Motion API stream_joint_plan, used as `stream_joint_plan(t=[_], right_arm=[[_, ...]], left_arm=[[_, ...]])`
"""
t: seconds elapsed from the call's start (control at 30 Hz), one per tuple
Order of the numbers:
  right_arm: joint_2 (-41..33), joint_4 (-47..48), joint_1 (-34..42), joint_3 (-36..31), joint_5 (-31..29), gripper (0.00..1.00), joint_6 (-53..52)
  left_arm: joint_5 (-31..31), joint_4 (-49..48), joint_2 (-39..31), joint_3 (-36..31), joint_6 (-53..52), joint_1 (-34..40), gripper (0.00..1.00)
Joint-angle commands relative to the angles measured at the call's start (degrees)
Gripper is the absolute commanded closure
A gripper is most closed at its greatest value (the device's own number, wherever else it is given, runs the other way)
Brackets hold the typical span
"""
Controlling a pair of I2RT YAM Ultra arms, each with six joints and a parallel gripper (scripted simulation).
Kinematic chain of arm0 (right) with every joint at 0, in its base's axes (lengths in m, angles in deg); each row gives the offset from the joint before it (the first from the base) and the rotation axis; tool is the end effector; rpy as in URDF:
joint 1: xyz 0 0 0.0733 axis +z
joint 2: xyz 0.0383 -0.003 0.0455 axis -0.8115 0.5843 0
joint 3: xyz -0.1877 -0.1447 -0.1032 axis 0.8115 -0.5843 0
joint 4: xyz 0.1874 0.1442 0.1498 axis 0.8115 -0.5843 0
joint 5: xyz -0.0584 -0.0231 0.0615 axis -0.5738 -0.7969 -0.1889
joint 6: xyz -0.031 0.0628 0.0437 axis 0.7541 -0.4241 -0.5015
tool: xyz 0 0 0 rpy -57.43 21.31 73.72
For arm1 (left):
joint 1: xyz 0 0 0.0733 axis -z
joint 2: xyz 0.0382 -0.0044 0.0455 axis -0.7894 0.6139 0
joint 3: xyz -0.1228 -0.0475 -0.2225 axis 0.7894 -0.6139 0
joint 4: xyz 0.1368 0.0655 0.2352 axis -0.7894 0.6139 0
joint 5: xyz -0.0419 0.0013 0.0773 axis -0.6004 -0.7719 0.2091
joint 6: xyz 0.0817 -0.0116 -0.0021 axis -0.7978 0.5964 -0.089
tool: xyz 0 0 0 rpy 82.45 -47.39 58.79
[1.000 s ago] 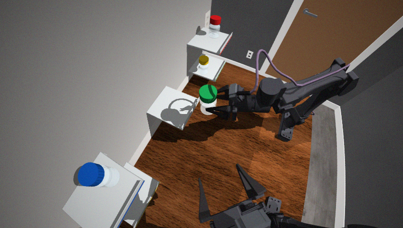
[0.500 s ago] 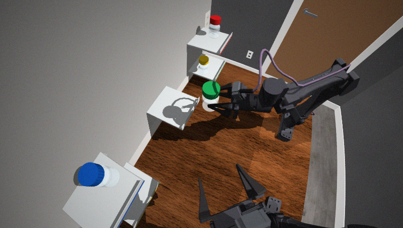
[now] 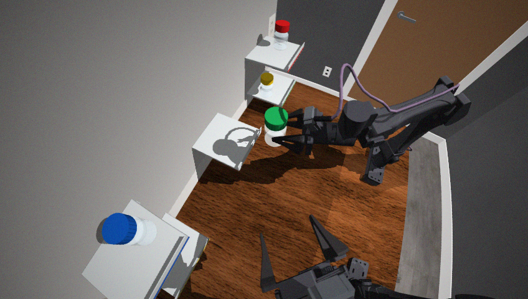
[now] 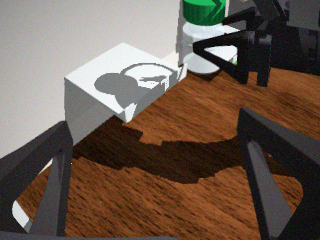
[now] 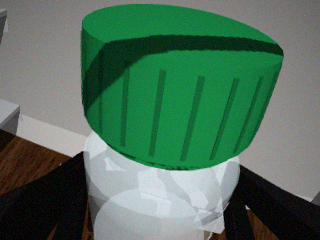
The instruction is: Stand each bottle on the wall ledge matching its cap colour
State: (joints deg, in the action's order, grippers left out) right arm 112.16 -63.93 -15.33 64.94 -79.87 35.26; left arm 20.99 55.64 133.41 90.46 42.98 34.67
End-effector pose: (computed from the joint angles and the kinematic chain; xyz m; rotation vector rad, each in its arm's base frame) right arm 0.3337 0.2383 0.2788 -0.2949 1.7179 0.2124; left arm 0.2967 0.0267 0.3972 0.6900 1.6298 -0.6360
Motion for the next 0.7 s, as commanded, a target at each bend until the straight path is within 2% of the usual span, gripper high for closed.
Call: stream_joint_plan(t=[0.0, 0.1, 0.2, 0.3, 0.37, 0.4, 0.53, 0.67], right_arm=[[-3.2, 2.8, -4.3, -1.4, 7.4, 0.49, 1.3], [-4.8, 2.8, -10.6, -3.6, 14.9, 0.49, 2.2], [-6.6, 2.7, -17.6, -6.2, 23.1, 0.49, 3.4], [-8.5, 2.6, -24.9, -8.9, 32.2, 0.49, 5.3], [-8.5, 2.6, -24.9, -8.9, 32.2, 0.49, 5.3], [-8.8, 2.3, -29.3, -9.5, 37.2, 0.49, 6.0], [-10.4, 2.3, -38.6, -12.7, 49.0, 0.49, 9.6], [-8.5, 4.8, -48.8, -14.0, 57.2, 0.49, 11.9]], left_arm=[[-0.8, 1.1, 0.2, 1.1, -0.3, -0.3, 0.11], [-1.1, 1.6, 0.6, 1.6, -0.5, -0.4, 0.11], [3.2, 0.0, 1.2, 2.0, 1.1, 1.0, 0.11], [10.3, -2.8, 3.2, 3.3, 3.2, 5.4, 0.11], [10.3, -2.8, 3.2, 3.3, 3.2, 5.4, 0.11], [13.9, -3.9, 4.6, 4.2, 4.4, 8.1, 0.11], [24.9, -7.7, 9.8, 7.2, 7.9, 18.6, 0.11], [34.5, -11.0, 15.4, 10.7, 11.1, 29.1, 0.11]])
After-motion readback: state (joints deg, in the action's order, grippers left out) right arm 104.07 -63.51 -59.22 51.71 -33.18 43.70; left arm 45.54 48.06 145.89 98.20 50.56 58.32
